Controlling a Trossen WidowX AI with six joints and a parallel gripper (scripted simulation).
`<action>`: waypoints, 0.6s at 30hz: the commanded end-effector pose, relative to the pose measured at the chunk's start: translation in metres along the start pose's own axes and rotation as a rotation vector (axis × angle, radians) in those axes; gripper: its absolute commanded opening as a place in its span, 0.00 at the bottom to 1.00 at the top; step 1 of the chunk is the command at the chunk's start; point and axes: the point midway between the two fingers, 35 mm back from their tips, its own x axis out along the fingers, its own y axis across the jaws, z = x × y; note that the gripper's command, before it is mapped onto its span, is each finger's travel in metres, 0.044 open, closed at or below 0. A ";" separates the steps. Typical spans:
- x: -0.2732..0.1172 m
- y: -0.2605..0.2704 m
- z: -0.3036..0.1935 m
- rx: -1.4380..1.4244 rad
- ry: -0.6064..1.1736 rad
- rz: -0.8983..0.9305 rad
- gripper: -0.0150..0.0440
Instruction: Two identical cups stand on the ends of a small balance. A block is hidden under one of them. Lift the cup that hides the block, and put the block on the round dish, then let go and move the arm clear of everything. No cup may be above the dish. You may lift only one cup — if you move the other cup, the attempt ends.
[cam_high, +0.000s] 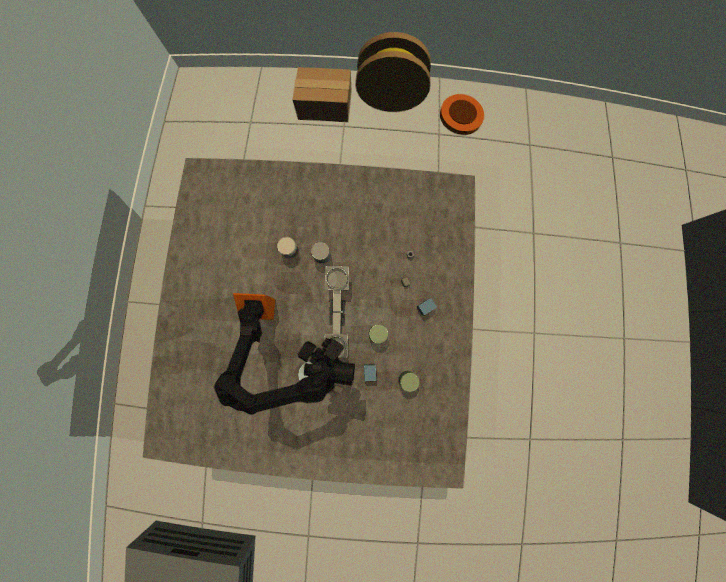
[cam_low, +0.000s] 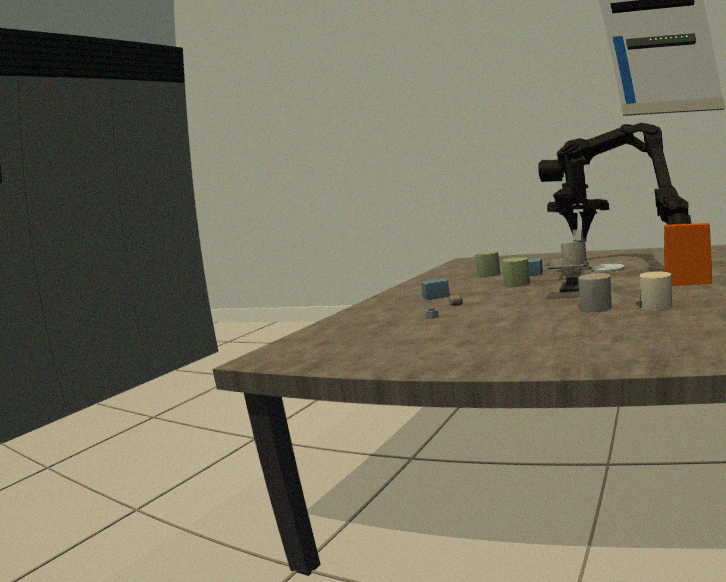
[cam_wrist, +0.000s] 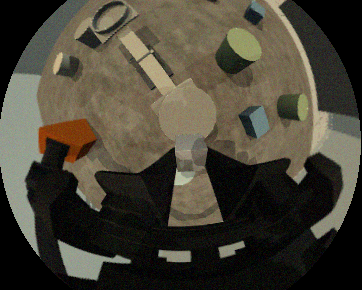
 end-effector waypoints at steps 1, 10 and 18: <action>0.003 0.003 -0.025 -0.008 0.023 -0.017 0.25; 0.013 0.026 -0.091 -0.032 0.102 -0.021 0.25; 0.022 0.030 -0.101 -0.036 0.116 -0.019 0.25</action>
